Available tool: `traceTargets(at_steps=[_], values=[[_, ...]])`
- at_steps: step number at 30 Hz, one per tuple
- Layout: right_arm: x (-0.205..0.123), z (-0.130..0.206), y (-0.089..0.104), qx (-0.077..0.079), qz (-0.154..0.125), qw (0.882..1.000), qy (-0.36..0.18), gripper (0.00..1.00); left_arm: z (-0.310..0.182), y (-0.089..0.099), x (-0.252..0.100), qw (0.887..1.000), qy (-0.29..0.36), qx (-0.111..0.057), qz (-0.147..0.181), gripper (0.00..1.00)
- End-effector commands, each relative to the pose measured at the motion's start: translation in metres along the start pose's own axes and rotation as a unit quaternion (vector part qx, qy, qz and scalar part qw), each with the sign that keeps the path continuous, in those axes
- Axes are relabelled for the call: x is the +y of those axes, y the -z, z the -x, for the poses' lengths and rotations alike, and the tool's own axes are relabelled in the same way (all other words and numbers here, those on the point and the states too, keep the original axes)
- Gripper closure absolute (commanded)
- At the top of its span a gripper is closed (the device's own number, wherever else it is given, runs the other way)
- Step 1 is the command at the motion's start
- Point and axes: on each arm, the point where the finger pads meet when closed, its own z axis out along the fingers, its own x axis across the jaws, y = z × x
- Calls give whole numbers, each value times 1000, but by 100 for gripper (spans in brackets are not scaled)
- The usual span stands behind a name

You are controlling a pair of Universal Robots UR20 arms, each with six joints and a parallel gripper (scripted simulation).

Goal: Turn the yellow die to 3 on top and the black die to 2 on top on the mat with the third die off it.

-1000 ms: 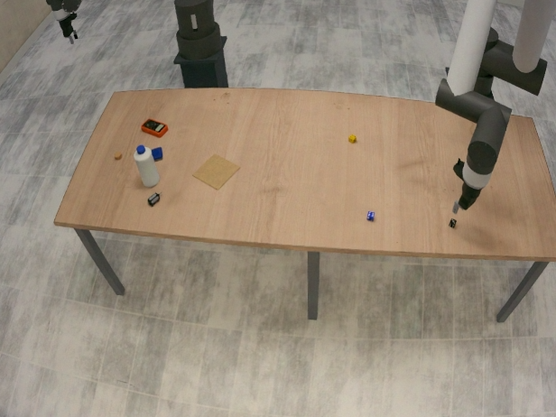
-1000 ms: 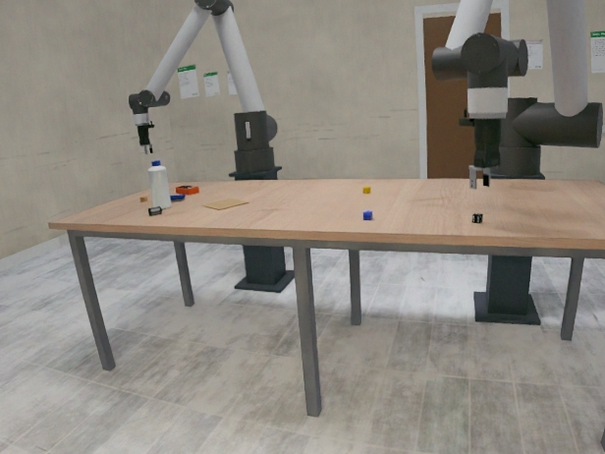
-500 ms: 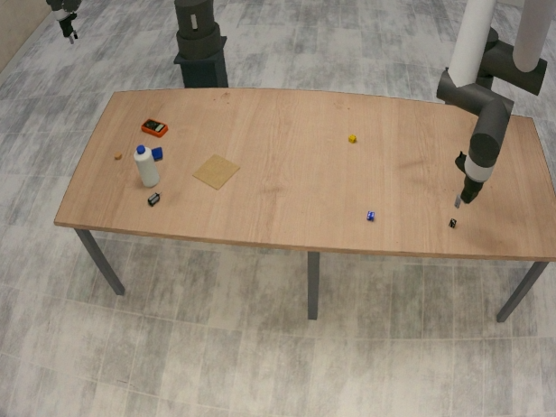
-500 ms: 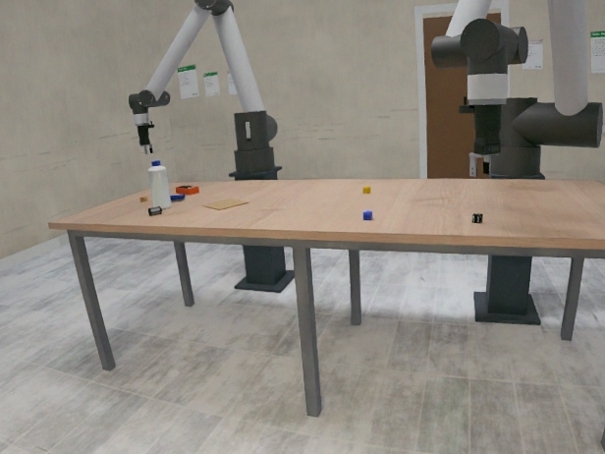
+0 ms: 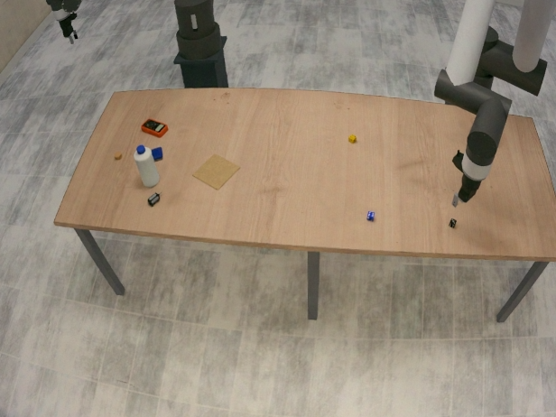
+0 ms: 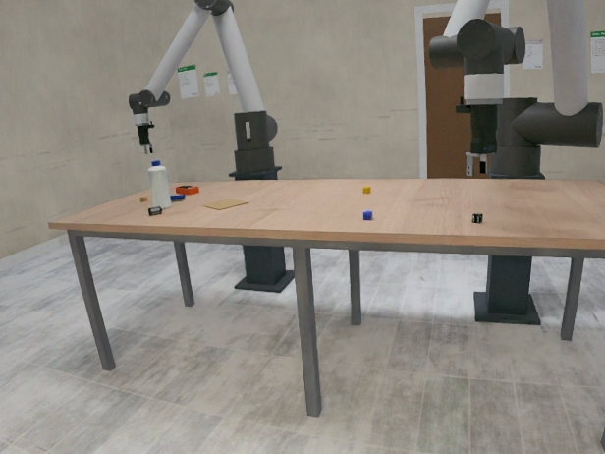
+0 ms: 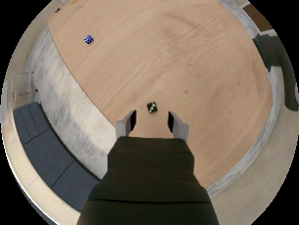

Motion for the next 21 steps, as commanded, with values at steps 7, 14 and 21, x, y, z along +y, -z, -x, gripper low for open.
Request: traceTargets(at_steps=[7, 14, 21], values=[[1, 0, 1, 0, 1, 1000, 0, 0, 14, 1, -41, 1000, 5, -1, 0, 0], [1, 0, 1, 0, 1, 1000, 0, 0, 26, 0, -84, 1000, 11, -1, 0, 0], [1, 0, 1, 0, 1, 1000, 0, 0, 38, 0, -139, 1000, 18, -1, 0, 0]])
